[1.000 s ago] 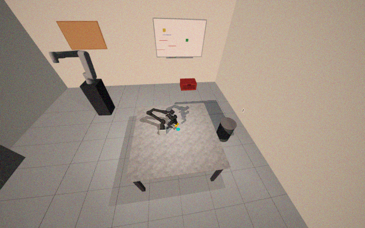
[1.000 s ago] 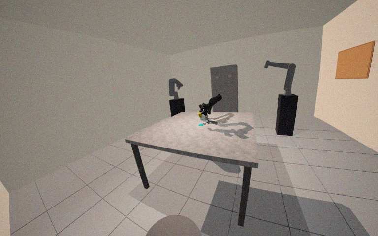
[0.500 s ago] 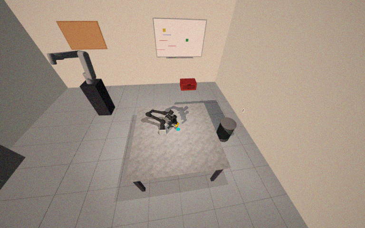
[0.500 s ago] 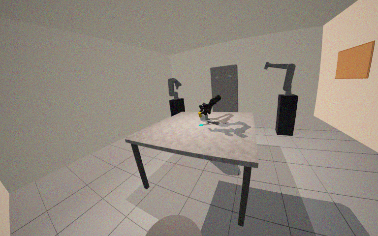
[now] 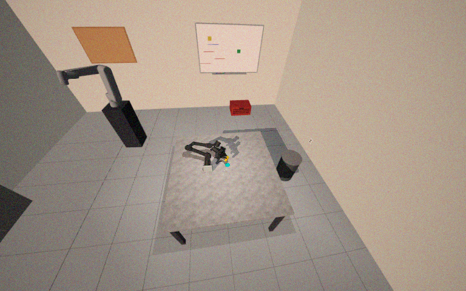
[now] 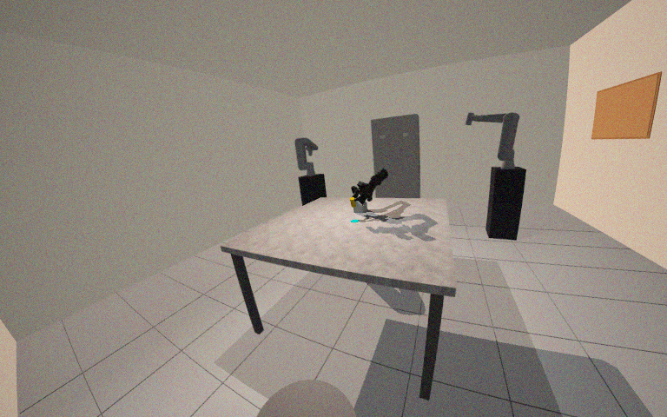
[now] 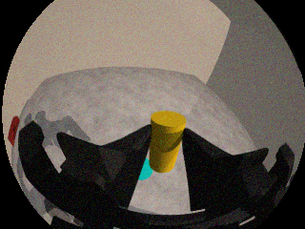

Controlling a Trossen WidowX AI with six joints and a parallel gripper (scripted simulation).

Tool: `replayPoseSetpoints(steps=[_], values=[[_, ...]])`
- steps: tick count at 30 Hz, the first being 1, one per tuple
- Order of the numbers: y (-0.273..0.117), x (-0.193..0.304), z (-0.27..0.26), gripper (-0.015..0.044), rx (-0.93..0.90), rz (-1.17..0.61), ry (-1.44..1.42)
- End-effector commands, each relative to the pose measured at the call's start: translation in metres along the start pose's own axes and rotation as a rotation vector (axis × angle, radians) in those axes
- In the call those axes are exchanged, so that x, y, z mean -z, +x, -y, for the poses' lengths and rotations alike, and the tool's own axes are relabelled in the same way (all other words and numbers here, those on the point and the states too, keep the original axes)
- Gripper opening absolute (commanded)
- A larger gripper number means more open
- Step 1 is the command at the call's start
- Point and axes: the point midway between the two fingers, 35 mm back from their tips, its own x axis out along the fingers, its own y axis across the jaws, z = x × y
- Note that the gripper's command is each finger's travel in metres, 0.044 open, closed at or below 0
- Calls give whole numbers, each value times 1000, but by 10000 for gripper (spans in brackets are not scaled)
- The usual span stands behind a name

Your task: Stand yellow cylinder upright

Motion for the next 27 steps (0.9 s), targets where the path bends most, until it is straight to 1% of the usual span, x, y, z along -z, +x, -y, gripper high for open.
replayPoseSetpoints(steps=[1,27], values=[[0,0,1,105,-9,31,23],[-1,-4,-2,105,-91,180,145]])
